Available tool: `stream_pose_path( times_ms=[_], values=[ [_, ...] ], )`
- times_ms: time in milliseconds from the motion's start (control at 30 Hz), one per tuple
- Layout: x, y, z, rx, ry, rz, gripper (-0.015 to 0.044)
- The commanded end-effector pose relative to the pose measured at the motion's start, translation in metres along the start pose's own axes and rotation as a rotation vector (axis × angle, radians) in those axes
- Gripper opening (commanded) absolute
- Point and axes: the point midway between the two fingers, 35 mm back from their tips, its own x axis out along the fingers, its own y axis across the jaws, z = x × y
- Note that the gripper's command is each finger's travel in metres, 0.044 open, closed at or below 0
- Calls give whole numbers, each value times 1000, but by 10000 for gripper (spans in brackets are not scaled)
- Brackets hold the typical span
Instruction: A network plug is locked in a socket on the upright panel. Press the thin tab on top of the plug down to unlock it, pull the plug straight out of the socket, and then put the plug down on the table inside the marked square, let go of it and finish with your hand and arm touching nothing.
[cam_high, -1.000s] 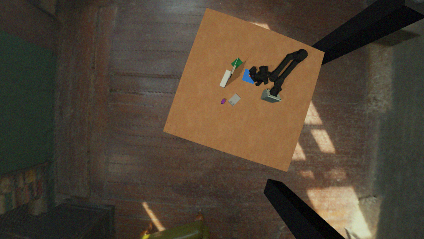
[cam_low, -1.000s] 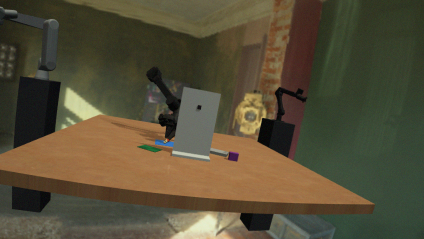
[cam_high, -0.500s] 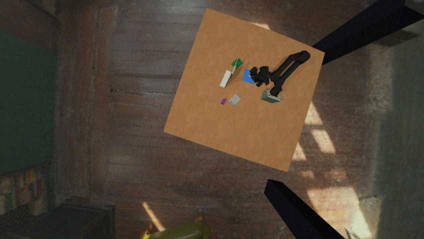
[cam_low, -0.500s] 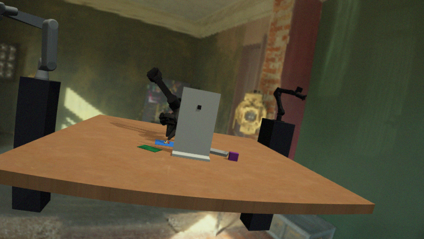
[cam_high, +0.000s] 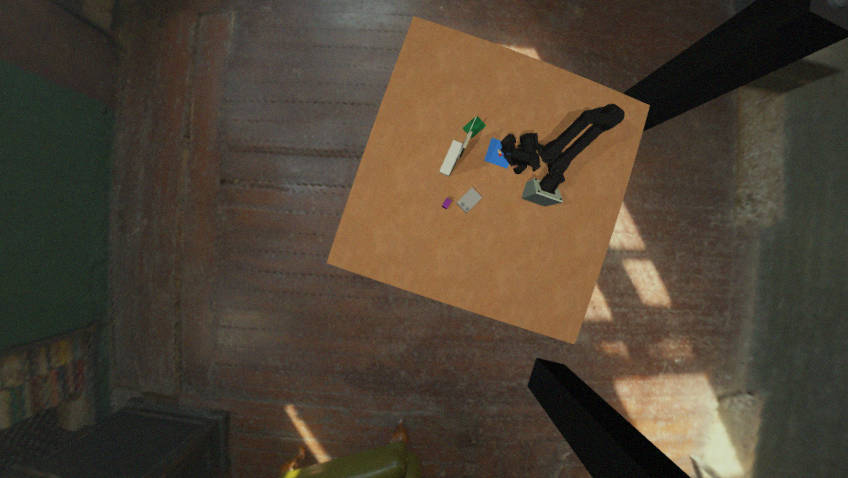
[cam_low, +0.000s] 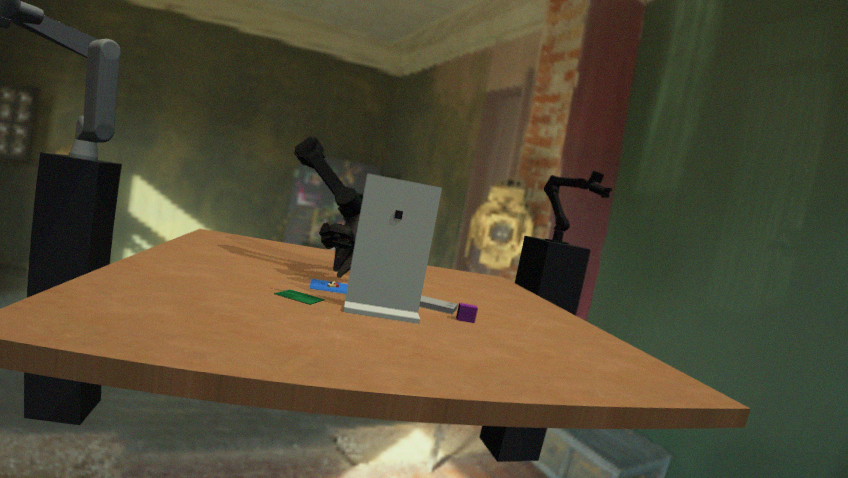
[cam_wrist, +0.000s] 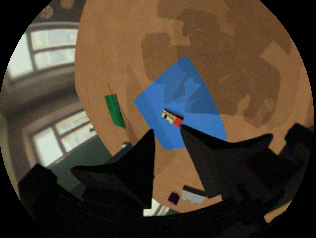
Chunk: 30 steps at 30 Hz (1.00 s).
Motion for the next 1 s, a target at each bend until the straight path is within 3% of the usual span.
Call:
stream_pose_path(
  times_ms=[0,967],
  values=[
    [-3,2,1,10,-5,6,156],
    [-13,6,-9,18,15,-24,156]
  ],
)
